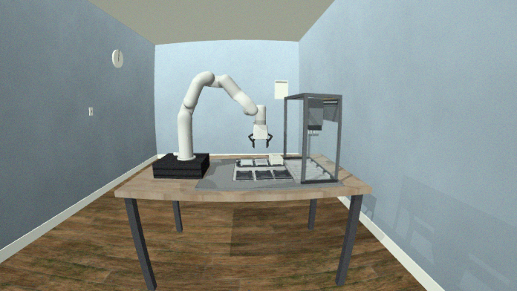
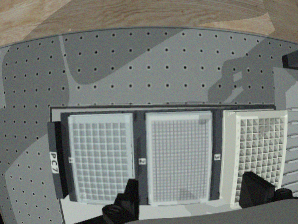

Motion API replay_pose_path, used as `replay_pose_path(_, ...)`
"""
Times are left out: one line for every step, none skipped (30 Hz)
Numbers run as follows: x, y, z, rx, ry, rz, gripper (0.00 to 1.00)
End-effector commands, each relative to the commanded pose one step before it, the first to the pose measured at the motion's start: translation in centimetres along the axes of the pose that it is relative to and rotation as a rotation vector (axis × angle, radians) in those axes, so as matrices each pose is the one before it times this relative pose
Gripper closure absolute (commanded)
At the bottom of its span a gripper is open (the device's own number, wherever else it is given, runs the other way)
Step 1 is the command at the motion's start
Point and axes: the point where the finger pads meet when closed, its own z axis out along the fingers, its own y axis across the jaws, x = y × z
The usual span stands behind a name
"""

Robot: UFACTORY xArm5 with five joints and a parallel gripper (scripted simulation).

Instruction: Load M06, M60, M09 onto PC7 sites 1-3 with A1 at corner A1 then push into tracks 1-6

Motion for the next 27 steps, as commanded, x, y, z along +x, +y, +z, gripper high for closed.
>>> replay_pose_path(1.979,0.201,-0.153,-0.00177,0.00638,0.001,0.0)
replay_pose_path(0.0,0.0,0.0,0.0,0.0,0.0,0.0)
replay_pose_path(0.501,0.0,0.0,0.0,0.00004,0.0,0.0)
replay_pose_path(0.501,0.0,0.0,0.0,0.00004,0.0,0.0)
replay_pose_path(0.501,0.0,0.0,0.0,0.00004,0.0,0.0)
replay_pose_path(0.501,0.0,0.0,0.0,0.00004,0.0,0.0)
replay_pose_path(0.501,0.0,0.0,0.0,0.00004,0.0,0.0)
replay_pose_path(0.501,0.0,0.0,0.0,0.00004,0.0,0.0)
replay_pose_path(0.501,0.0,0.0,0.0,0.00004,0.0,0.0)
replay_pose_path(0.501,0.0,0.0,0.0,0.00004,0.0,0.0)
replay_pose_path(0.501,0.0,0.0,0.0,0.00004,0.0,0.0)
replay_pose_path(0.501,0.0,0.0,0.0,0.00004,0.0,0.0)
replay_pose_path(0.501,0.0,0.0,0.0,0.00004,0.0,0.0)
replay_pose_path(0.501,0.0,0.0,0.0,0.00004,0.0,0.0)
replay_pose_path(0.501,0.0,0.0,0.0,0.00004,0.0,0.0)
replay_pose_path(0.501,0.0,0.0,0.0,0.00004,0.0,0.0)
replay_pose_path(0.501,0.0,0.0,0.0,0.00004,0.0,0.0)
replay_pose_path(0.0,0.0,0.0,0.0,0.0,0.0,0.0)
replay_pose_path(0.0,0.0,0.0,0.0,0.0,0.0,0.0)
replay_pose_path(0.474,0.0,0.0,0.0,0.00004,0.0,0.0)
replay_pose_path(0.0,0.0,0.0,0.0,0.0,0.0,0.0)
replay_pose_path(0.0,0.0,0.0,0.0,0.0,0.0,0.0)
replay_pose_path(0.0,0.0,0.0,0.0,0.0,0.0,0.0)
replay_pose_path(0.0,0.0,0.0,0.0,0.0,0.0,0.0)
replay_pose_path(0.0,0.0,0.0,0.0,0.0,0.0,0.0)
replay_pose_path(0.0,0.0,0.0,0.0,0.0,0.0,0.0)
replay_pose_path(0.0,0.0,0.0,0.0,0.0,0.0,0.0)
